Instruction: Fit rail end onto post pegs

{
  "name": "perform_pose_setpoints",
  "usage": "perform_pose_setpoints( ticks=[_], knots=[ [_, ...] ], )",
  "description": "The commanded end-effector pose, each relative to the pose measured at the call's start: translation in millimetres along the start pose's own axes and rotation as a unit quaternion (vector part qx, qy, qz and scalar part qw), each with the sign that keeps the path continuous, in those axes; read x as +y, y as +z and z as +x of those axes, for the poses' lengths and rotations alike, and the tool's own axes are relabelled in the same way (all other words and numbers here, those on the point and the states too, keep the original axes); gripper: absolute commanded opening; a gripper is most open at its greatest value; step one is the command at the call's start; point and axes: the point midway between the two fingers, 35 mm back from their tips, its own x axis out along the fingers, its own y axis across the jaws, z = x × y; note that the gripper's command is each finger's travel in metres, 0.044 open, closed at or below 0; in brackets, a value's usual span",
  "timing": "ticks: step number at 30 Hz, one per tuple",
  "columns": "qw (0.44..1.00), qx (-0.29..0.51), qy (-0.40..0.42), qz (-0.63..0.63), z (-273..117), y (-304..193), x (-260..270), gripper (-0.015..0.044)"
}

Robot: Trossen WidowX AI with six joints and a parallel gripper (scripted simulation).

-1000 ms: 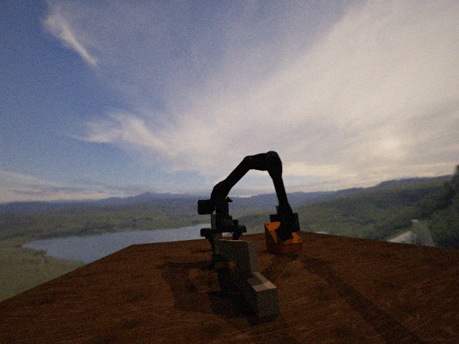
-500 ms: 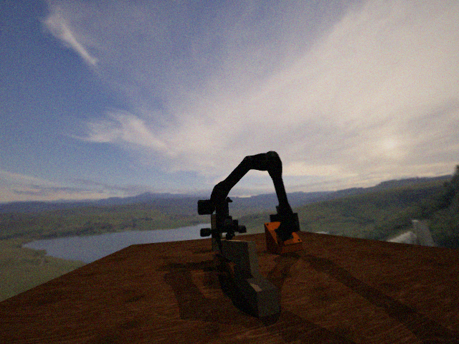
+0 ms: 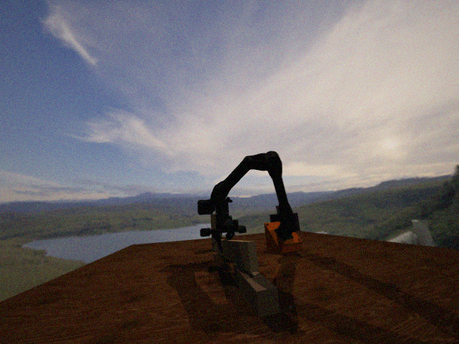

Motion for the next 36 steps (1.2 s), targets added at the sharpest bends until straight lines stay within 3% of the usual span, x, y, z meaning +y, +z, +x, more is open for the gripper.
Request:
perform_pose_setpoints(
  ticks=[1,36],
  knots=[
    [1.0,-0.002,0.0,0.002,-0.7,0.0,0.0,0.0],
    [1.0,-0.002,0.0,0.002,-18.3,-0.4,-3.5,0.0]
  ],
)
